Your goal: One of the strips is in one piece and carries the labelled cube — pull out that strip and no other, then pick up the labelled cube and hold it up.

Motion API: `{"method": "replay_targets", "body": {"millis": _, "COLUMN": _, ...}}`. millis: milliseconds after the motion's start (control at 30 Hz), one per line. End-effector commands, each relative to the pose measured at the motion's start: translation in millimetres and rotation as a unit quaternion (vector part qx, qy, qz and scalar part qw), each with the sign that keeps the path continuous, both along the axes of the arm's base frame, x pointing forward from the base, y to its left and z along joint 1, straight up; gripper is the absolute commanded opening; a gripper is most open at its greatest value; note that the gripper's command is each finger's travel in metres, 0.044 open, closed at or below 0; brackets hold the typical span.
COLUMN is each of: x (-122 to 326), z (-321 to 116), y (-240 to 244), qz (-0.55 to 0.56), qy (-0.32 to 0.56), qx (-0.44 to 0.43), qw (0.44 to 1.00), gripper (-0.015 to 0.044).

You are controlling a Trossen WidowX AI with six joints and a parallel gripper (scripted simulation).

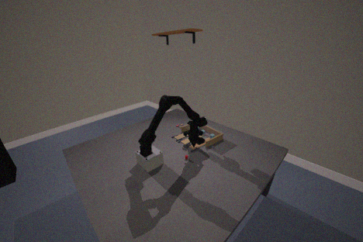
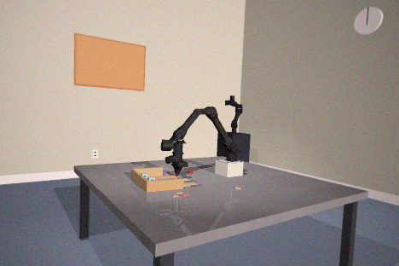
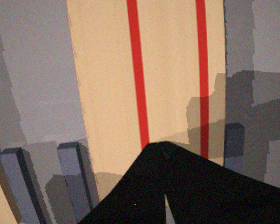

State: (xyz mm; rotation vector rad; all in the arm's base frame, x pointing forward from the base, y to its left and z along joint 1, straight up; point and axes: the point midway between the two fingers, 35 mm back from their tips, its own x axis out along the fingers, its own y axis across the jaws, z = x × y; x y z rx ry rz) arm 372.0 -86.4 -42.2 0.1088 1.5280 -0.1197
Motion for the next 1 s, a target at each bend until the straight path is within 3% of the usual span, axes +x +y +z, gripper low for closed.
{"method": "replay_targets", "body": {"millis": 0, "x": 0.5, "z": -3.8, "y": -0.4, "qz": -0.001, "qy": 0.003, "qx": -0.001, "qw": 1.000, "gripper": 0.0000}}
{"method": "replay_targets", "body": {"millis": 967, "x": -14.5, "z": -6.3, "y": 1.5, "qz": -0.001, "qy": 0.004, "qx": -0.001, "qw": 1.000, "gripper": 0.0000}}
